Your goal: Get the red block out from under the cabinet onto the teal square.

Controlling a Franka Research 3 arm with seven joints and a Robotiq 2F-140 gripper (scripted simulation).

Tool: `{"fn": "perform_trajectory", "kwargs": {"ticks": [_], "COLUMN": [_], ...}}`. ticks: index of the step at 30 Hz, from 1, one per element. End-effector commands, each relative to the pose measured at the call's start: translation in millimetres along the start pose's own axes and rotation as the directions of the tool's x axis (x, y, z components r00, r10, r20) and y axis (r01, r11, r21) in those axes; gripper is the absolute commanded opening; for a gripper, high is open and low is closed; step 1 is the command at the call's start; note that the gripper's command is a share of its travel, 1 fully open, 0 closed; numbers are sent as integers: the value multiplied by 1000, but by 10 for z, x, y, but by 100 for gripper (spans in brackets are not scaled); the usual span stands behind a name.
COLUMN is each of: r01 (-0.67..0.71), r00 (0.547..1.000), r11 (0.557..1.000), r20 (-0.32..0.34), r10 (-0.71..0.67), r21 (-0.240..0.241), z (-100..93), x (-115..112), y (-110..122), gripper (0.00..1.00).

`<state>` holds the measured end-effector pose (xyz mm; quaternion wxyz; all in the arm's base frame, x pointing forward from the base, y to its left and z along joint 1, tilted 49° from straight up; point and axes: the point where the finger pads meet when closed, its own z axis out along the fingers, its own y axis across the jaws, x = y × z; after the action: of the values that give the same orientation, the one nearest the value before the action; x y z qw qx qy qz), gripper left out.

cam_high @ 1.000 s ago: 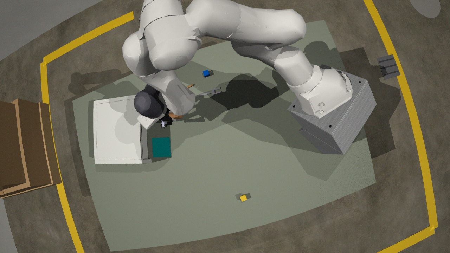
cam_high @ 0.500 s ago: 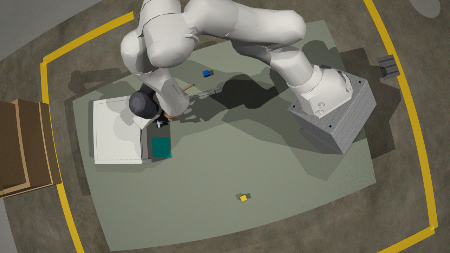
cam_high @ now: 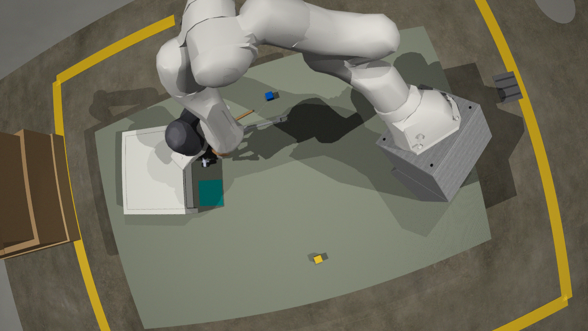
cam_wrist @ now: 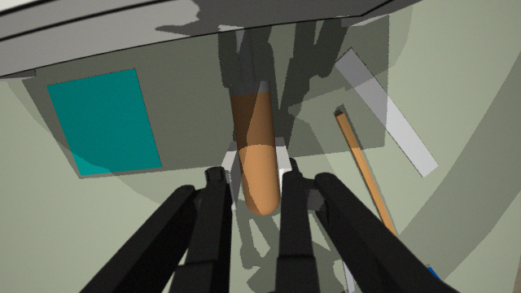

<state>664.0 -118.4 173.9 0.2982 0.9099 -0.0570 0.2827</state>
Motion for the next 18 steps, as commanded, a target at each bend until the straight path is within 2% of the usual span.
{"fn": "perform_trajectory", "kwargs": {"ticks": [1, 18], "r01": [13, 13], "r00": [1000, 1000], "r11": [1000, 1000], "r20": [0, 0], "r10": [-13, -13], "r21": [0, 0], "z": [-6, -6], "x": [20, 36], "y": [-9, -10], "gripper": [0, 0]}}
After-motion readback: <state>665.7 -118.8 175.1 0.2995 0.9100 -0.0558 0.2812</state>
